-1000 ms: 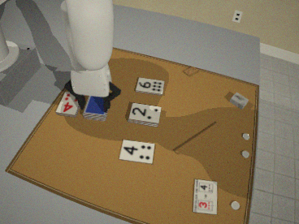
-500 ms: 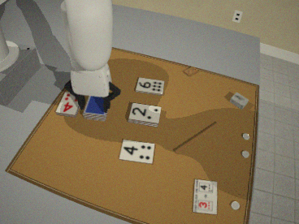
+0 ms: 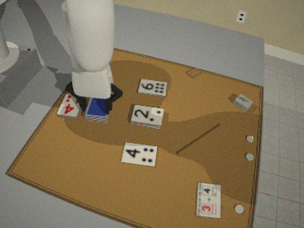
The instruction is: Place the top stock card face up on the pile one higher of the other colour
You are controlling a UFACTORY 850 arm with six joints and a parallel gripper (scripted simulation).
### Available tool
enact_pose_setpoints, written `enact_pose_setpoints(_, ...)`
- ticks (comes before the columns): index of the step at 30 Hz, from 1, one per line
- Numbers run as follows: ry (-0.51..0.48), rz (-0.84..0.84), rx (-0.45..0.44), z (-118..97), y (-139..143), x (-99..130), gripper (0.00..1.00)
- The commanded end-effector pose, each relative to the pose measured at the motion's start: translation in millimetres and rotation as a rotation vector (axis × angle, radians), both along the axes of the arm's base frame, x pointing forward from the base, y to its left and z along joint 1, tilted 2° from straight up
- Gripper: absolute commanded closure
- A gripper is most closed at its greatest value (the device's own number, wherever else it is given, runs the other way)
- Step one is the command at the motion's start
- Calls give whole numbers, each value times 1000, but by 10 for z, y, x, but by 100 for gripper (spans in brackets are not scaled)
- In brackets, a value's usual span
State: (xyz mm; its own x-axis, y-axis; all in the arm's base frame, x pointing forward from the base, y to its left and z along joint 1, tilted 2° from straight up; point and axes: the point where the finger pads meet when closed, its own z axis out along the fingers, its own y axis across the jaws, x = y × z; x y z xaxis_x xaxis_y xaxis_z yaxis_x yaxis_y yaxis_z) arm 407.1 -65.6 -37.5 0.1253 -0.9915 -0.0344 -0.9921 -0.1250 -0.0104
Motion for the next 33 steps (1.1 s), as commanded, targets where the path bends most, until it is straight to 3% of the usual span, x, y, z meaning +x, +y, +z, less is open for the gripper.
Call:
enact_pose_setpoints(1, -2, 0, 0, 4, -1, 8, 28)
enact_pose_setpoints(7, -2, 0, 0, 4, -1, 8, 28)
enact_pose_setpoints(8, -2, 0, 0, 4, -1, 8, 14)
enact_pose_setpoints(33, -2, 0, 0, 2, -1, 8, 14)
